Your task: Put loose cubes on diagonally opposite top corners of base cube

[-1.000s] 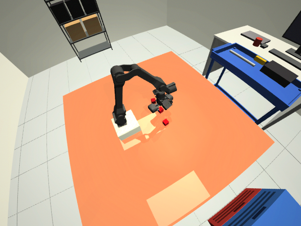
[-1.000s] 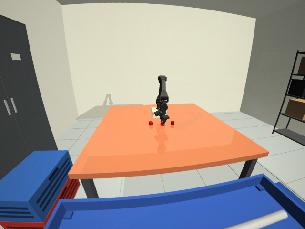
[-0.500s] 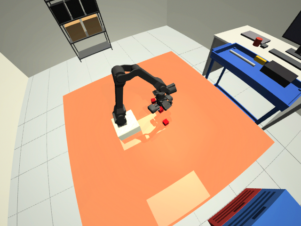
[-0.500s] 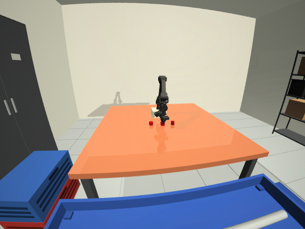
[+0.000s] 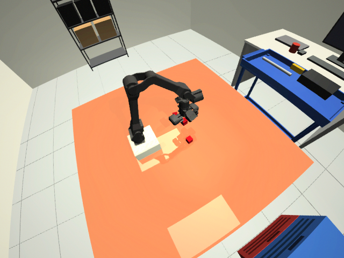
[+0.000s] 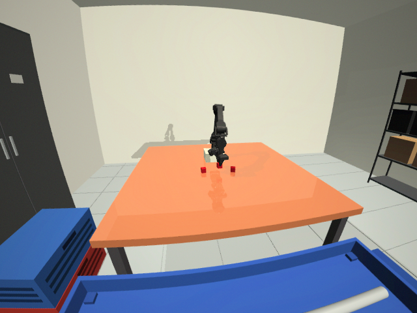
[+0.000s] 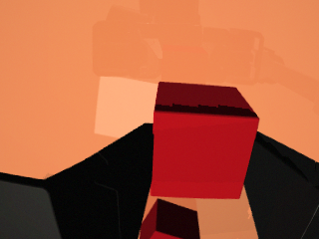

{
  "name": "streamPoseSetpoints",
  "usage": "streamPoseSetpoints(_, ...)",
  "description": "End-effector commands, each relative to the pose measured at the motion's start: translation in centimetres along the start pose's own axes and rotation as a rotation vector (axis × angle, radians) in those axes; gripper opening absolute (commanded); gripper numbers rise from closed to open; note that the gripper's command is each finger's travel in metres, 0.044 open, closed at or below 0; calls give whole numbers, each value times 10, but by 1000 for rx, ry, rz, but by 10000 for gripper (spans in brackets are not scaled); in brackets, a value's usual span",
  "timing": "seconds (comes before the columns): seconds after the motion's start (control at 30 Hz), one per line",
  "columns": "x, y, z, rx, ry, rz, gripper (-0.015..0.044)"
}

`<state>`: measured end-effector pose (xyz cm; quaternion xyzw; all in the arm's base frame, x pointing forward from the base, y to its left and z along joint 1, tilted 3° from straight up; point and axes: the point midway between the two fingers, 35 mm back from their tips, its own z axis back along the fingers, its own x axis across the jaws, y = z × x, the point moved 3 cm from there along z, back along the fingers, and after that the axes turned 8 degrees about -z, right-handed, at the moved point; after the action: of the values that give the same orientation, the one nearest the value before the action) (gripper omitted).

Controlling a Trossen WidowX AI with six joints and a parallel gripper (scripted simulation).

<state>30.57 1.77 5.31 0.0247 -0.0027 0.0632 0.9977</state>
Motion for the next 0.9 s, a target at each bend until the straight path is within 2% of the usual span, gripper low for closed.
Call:
streamPoseSetpoints(0.0,2,0,13,3,-7,2,105)
streamPoseSetpoints(0.53,-3,1,64,3,-7,2,105)
streamPoseSetpoints(0.87,0,19,57,4,-7,77,105)
